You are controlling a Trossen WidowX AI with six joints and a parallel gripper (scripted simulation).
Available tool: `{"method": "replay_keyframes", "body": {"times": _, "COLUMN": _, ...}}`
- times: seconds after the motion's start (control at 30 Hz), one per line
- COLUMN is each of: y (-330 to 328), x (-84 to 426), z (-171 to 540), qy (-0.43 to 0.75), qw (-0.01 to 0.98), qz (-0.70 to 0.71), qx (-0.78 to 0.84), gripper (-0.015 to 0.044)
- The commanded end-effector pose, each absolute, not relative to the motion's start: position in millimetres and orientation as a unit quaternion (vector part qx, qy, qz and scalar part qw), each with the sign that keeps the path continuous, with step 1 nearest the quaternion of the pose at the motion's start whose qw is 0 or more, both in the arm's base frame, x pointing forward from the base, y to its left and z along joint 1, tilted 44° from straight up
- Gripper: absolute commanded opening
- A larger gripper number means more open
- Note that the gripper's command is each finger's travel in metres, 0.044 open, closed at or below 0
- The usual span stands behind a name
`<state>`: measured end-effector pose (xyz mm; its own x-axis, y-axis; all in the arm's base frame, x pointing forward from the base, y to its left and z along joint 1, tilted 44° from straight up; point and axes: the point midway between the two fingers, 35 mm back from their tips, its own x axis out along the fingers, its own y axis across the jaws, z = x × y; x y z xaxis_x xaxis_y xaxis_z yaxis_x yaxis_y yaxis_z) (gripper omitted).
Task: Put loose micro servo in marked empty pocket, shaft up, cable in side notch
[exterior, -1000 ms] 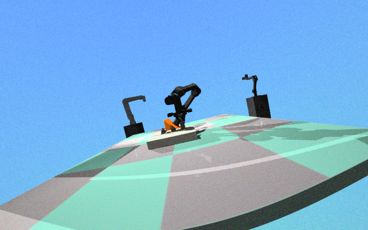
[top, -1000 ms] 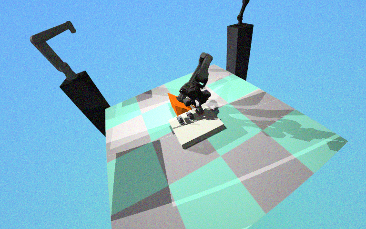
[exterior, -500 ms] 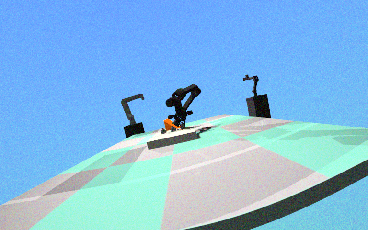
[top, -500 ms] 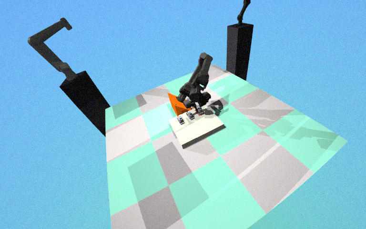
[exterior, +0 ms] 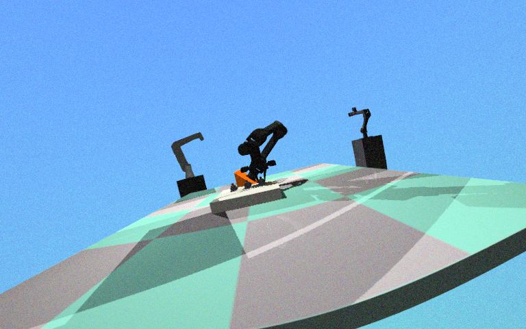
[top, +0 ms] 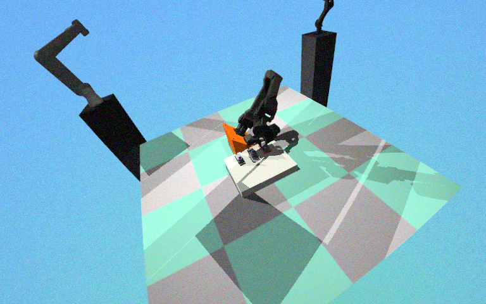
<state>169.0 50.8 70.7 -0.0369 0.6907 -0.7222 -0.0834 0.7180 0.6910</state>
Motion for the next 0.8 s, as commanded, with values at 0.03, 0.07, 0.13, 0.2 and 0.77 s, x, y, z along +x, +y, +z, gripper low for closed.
{"method": "replay_keyframes", "body": {"times": 0.03, "y": 51, "x": 169, "z": 71, "qy": 0.654, "qw": 0.657, "qz": 0.296, "qx": 0.231, "gripper": 0.0157}}
{"method": "replay_keyframes", "body": {"times": 0.07, "y": 51, "x": 169, "z": 71, "qy": 0.654, "qw": 0.657, "qz": 0.296, "qx": 0.231, "gripper": 0.0184}}
{"method": "replay_keyframes", "body": {"times": 0.13, "y": 50, "x": 169, "z": 72, "qy": 0.654, "qw": 0.657, "qz": 0.295, "qx": 0.231, "gripper": 0.0187}}
{"method": "replay_keyframes", "body": {"times": 0.2, "y": 43, "x": 170, "z": 78, "qy": 0.654, "qw": 0.657, "qz": 0.295, "qx": 0.231, "gripper": 0.0187}}
{"method": "replay_keyframes", "body": {"times": 0.77, "y": 9, "x": 224, "z": 124, "qy": 0.654, "qw": 0.658, "qz": 0.294, "qx": 0.231, "gripper": 0.0424}}
